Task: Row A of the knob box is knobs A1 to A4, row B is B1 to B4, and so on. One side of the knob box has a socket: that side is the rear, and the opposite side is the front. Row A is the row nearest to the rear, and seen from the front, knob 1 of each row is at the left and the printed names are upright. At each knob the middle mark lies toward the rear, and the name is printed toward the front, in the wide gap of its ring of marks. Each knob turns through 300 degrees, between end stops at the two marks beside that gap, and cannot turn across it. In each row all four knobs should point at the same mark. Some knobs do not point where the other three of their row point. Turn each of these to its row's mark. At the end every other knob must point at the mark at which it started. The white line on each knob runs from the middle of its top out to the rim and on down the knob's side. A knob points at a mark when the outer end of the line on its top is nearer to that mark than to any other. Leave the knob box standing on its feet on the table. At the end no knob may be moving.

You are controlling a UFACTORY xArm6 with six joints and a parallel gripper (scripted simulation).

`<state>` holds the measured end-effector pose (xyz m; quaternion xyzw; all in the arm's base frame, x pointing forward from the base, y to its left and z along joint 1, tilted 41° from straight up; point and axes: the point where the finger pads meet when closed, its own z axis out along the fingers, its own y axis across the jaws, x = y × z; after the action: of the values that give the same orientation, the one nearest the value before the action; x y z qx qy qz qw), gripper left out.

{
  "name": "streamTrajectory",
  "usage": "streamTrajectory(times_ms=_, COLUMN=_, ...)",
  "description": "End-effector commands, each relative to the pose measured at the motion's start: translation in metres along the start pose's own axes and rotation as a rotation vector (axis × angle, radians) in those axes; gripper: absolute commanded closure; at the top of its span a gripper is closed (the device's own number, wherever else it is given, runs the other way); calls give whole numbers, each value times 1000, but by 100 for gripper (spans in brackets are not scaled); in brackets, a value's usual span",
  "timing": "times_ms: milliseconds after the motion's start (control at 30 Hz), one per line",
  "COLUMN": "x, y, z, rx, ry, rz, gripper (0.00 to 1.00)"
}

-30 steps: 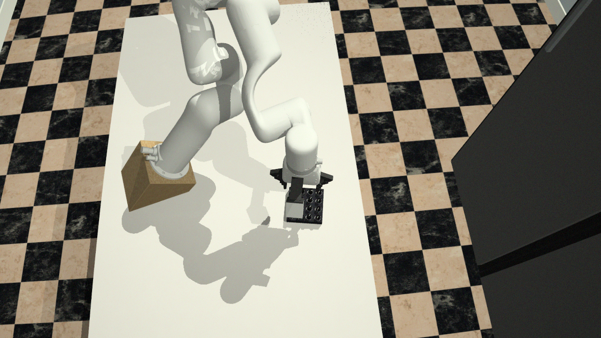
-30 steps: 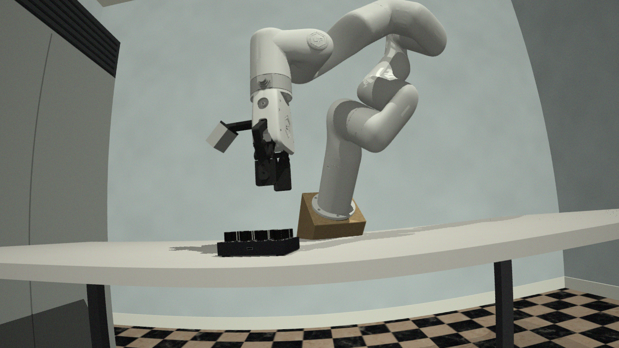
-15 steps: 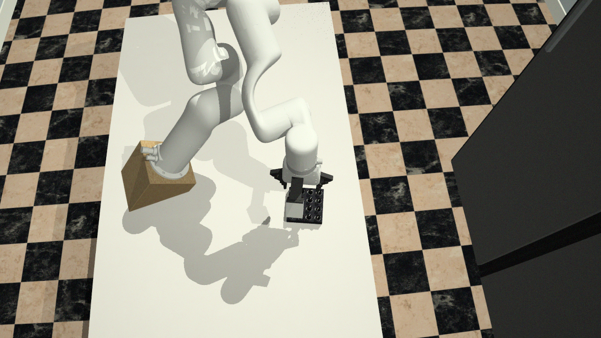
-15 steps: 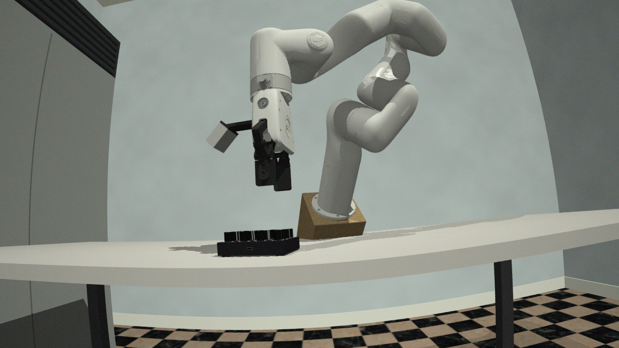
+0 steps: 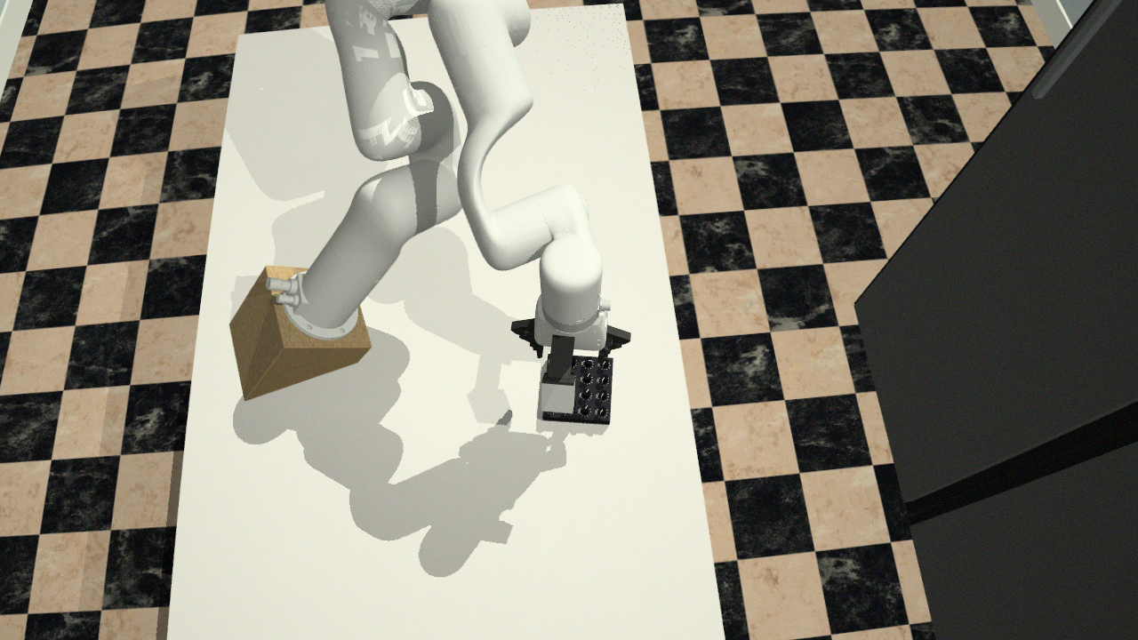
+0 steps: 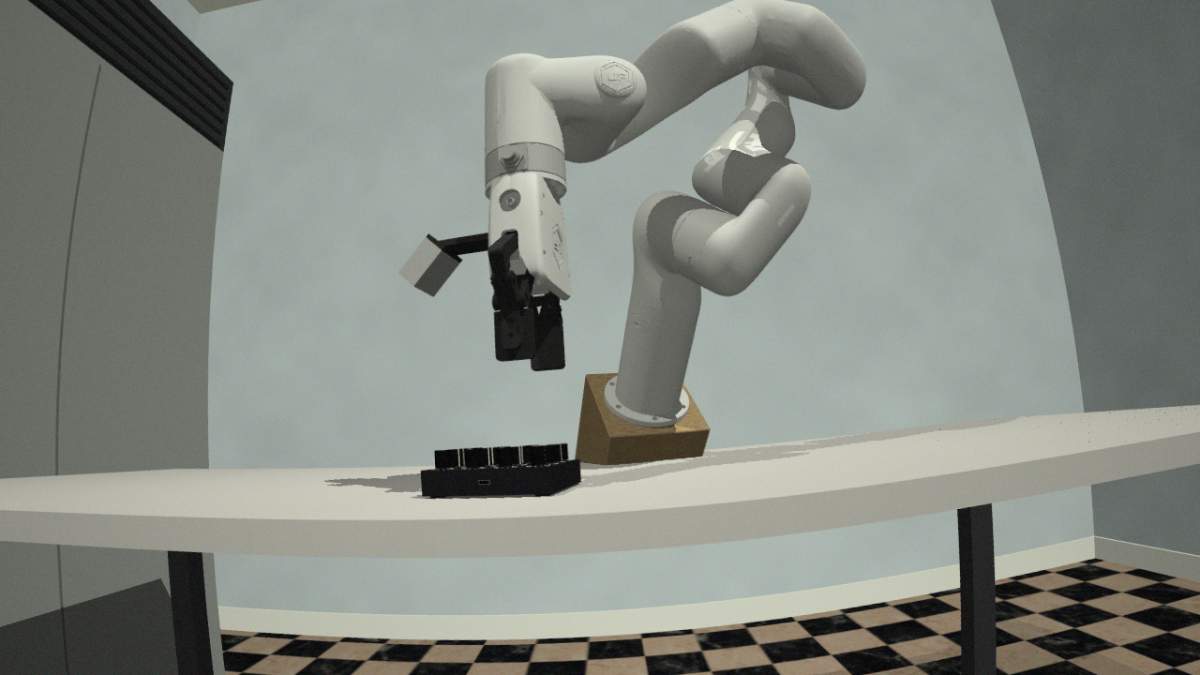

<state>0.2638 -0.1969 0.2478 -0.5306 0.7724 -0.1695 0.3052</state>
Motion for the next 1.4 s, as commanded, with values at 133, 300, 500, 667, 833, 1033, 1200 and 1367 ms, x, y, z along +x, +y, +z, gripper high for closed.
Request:
streamTrajectory(times_ms=133, x=0, y=-1, z=-1, rx=2, ry=1, rz=-1, gripper=0)
streamTrajectory(times_ms=300, x=0, y=-1, z=-1, rx=2, ry=1, rz=-1, gripper=0)
streamTrajectory(times_ms=500, x=0, y=-1, z=-1, rx=2, ry=1, rz=-1, gripper=0)
streamTrajectory(times_ms=667, x=0, y=-1, z=-1, rx=2, ry=1, rz=11, gripper=0)
streamTrajectory(times_ms=833, x=-1, y=-3, z=0, rx=2, ry=1, rz=108, gripper=0)
streamTrajectory(times_ms=1033, x=-2, y=-7, z=1, rx=2, ry=1, rz=276, gripper=0)
streamTrajectory(times_ms=1200, x=-4, y=-9, z=2, rx=2, ry=1, rz=401, gripper=0)
streamTrajectory(times_ms=1367, x=-5, y=-12, z=3, rx=2, ry=1, rz=526, gripper=0)
